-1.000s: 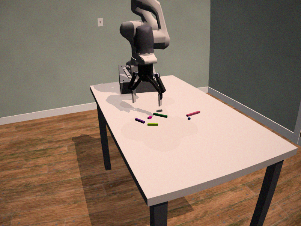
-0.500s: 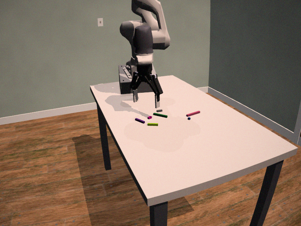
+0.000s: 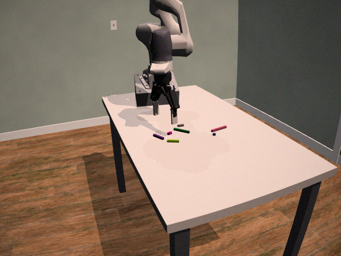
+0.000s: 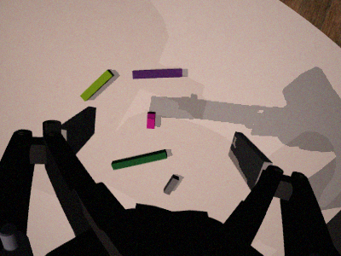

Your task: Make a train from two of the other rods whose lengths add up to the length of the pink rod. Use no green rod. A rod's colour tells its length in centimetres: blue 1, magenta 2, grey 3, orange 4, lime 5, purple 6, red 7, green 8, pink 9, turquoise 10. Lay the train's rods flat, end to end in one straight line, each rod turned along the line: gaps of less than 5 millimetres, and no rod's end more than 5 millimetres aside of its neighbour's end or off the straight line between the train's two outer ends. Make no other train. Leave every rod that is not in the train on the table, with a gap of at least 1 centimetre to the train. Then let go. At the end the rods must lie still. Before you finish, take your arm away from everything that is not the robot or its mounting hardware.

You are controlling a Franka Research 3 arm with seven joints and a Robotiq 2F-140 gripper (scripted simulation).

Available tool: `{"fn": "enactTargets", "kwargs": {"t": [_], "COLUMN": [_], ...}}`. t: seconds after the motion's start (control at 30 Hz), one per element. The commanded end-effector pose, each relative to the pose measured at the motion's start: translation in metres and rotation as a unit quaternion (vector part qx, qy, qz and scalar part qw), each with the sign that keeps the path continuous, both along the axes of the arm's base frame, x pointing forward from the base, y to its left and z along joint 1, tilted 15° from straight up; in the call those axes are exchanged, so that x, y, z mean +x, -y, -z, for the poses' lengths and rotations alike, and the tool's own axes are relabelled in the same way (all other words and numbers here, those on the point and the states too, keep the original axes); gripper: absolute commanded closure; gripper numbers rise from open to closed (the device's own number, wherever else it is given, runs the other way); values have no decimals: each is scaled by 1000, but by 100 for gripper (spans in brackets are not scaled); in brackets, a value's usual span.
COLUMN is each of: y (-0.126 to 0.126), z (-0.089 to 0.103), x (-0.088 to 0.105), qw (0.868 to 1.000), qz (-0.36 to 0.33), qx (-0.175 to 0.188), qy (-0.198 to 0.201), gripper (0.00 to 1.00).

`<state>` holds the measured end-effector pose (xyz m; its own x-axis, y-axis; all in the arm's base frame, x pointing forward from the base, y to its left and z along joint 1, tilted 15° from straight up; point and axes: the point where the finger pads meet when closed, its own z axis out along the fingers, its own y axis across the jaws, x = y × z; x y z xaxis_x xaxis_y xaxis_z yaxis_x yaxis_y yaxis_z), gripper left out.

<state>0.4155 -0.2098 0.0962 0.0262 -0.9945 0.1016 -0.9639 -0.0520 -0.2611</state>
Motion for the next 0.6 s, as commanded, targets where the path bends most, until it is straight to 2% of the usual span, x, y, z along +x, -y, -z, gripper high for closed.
{"fn": "enactTargets", "kwargs": {"t": [0.0,0.17,0.57], "y": [0,2,2], "z": [0,0,0], "x": [1,2,2], "qw": [997,993,993], "qz": [74,116,117], "qx": [12,24,25], "qy": [-3,1,1], "gripper": [0,0,0]}}
